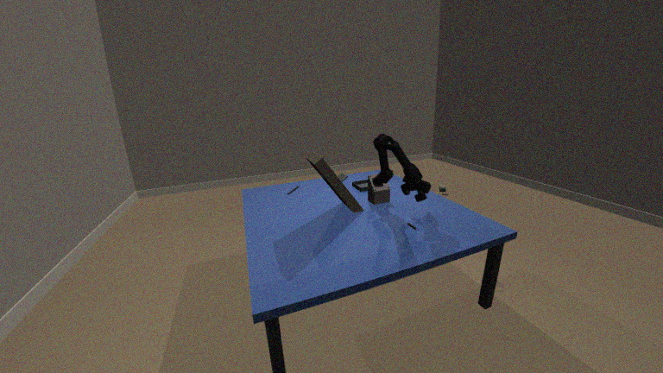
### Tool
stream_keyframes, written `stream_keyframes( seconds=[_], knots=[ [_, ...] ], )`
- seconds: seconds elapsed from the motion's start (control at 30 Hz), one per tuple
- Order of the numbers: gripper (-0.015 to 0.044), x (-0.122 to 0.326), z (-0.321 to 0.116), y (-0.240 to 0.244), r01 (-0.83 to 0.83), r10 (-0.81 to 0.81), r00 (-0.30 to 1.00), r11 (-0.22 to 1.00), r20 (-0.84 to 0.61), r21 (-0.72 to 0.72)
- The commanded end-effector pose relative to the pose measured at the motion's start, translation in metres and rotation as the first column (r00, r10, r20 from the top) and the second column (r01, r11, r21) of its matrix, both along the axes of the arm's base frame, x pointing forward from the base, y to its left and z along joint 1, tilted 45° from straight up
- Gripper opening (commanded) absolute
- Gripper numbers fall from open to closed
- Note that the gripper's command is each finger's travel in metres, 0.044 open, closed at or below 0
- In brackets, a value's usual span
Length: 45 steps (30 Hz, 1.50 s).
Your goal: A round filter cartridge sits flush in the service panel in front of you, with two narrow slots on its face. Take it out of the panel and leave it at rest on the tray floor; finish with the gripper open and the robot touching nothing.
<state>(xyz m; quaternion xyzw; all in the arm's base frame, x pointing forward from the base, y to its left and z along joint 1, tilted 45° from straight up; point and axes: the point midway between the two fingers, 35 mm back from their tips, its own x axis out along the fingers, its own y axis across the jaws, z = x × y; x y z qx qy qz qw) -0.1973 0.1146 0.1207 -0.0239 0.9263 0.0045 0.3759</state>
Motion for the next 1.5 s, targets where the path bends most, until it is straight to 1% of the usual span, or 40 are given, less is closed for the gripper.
stream_keyframes(
  seconds=[0.0, 0.13, 0.33, 0.37, 0.67, 0.93, 1.2, 1.47],
  knots=[
    [0.0374, 0.0, 0.0, 0.001, 0.001, -0.001, 1.0, 1.0, 0.0, 0.002],
    [0.0269, 0.007, 0.004, 0.017, 0.028, -0.028, 1.0, 0.998, -0.011, 0.053],
    [0.0111, 0.032, 0.014, 0.061, 0.108, -0.105, 0.994, 0.973, -0.026, 0.206],
    [0.0095, 0.037, 0.015, 0.067, 0.12, -0.117, 0.993, 0.966, -0.026, 0.23],
    [0.0095, 0.093, 0.029, 0.118, 0.207, -0.229, 0.974, 0.873, -0.003, 0.441],
    [0.0095, 0.168, 0.044, 0.152, 0.238, -0.358, 0.931, 0.736, 0.067, 0.633],
    [0.0095, 0.239, 0.057, 0.161, 0.204, -0.476, 0.865, 0.62, 0.157, 0.758],
    [0.0095, 0.307, 0.069, 0.152, 0.127, -0.584, 0.769, 0.538, 0.259, 0.834]
  ],
)
